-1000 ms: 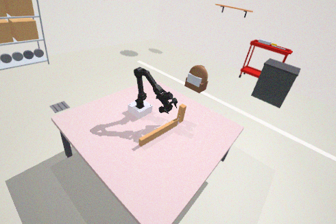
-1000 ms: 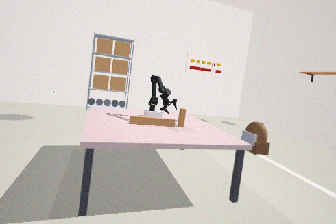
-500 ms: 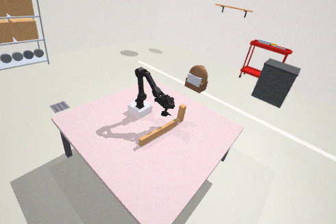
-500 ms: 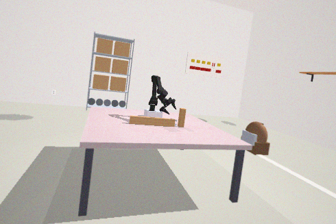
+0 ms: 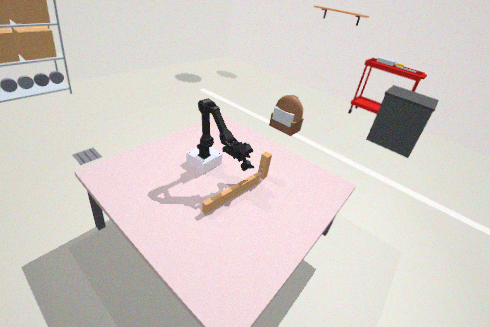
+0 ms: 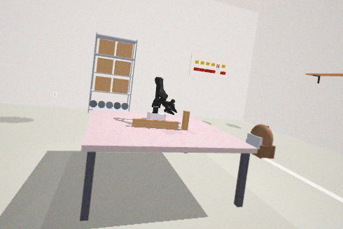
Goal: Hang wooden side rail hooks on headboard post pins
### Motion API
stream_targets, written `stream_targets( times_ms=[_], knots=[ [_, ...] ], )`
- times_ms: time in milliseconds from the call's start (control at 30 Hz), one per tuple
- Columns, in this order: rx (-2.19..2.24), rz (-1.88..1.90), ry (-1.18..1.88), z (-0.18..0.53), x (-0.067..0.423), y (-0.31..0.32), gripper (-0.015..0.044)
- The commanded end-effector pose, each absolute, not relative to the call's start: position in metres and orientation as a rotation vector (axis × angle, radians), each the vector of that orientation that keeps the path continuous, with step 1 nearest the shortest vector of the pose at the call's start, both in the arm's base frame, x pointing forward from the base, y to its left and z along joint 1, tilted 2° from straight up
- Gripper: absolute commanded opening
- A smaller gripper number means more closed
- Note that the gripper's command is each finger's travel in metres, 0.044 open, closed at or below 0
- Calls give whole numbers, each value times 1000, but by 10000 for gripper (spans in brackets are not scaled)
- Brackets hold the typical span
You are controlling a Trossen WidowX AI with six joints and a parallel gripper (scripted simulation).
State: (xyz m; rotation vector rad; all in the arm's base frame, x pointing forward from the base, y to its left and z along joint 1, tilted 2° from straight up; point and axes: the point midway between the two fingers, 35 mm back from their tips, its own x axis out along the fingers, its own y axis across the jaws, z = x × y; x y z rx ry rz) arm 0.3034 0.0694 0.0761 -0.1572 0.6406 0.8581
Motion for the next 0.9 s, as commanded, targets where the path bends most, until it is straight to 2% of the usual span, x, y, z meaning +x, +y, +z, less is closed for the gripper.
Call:
stream_targets(
  times_ms=[0,633,867],
  knots=[
    [-197,882,612,76,303,69,440],
    [-189,878,619,75,303,69,440],
    [110,683,885,73,319,63,440]
  ],
)
